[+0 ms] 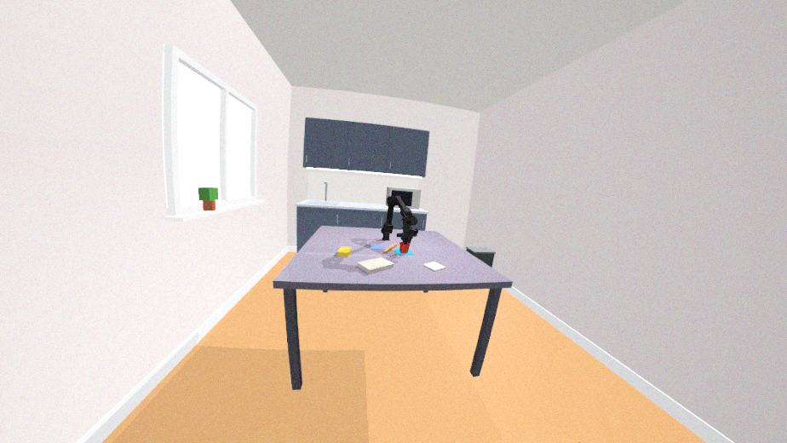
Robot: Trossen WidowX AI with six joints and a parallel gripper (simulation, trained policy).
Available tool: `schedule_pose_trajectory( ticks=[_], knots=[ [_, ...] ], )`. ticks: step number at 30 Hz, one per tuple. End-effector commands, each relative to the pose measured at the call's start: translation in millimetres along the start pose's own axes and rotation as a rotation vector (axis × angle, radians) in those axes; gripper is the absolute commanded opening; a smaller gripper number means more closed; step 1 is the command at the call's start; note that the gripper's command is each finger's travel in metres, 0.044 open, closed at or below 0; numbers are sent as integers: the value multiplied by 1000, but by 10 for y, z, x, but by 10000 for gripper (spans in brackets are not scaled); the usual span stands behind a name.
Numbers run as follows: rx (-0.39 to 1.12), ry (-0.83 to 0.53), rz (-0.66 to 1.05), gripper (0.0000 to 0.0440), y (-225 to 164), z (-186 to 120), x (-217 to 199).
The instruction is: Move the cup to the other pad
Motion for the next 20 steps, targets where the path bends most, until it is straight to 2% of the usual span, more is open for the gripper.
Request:
schedule_pose_trajectory(
  ticks=[1,15,19,20],
  knots=[
    [-15,10,-3,164,-40,-78,32],
    [-105,-23,8,237,-60,-466,40],
    [-136,-47,8,281,-48,-598,11],
    [-142,-53,9,306,-47,-624,1]
  ],
)
Point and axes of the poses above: the point midway between the two fingers, 35 mm back from their tips, its own z axis out along the fingers, its own x axis across the jaws, y = z × x, the point moved 7 cm from there along -z, back along the fingers, and after that the axes turned 14 degrees about -z, right-handed, at the moved point
